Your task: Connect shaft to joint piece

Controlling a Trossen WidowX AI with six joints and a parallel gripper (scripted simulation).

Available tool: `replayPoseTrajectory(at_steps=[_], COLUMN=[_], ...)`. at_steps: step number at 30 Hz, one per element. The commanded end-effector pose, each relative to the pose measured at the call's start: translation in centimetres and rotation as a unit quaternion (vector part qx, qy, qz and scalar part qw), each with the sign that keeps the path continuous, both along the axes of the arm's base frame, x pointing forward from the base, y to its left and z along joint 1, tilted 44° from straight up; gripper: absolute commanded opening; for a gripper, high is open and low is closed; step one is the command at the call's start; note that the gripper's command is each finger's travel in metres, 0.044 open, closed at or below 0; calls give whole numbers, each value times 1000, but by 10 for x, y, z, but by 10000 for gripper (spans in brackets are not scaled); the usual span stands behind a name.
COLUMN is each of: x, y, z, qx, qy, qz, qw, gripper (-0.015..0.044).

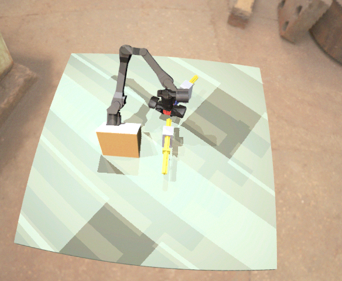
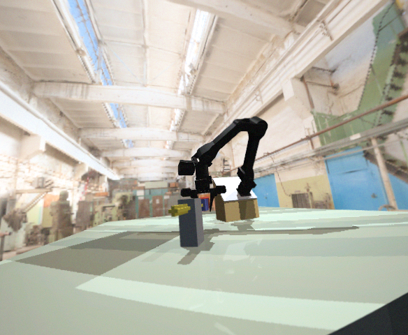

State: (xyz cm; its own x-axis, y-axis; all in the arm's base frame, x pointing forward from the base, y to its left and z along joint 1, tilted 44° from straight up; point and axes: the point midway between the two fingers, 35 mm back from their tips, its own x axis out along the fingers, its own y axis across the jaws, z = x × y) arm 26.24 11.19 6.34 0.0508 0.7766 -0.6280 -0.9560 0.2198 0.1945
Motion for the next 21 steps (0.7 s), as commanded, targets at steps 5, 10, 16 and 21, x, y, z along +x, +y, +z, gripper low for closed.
replayPoseTrajectory(at_steps=[5, 10, 16, 21], x=[6, 9, 13, 13], y=[1, 2, 3, 3], z=[-3, -4, -6, -6], qx=[28, 45, 64, 66], qy=[-48, -74, -100, -103], qz=[40, 64, 88, 92], qw=[998, 994, 989, 988], gripper=[0, 0, 0, 0])
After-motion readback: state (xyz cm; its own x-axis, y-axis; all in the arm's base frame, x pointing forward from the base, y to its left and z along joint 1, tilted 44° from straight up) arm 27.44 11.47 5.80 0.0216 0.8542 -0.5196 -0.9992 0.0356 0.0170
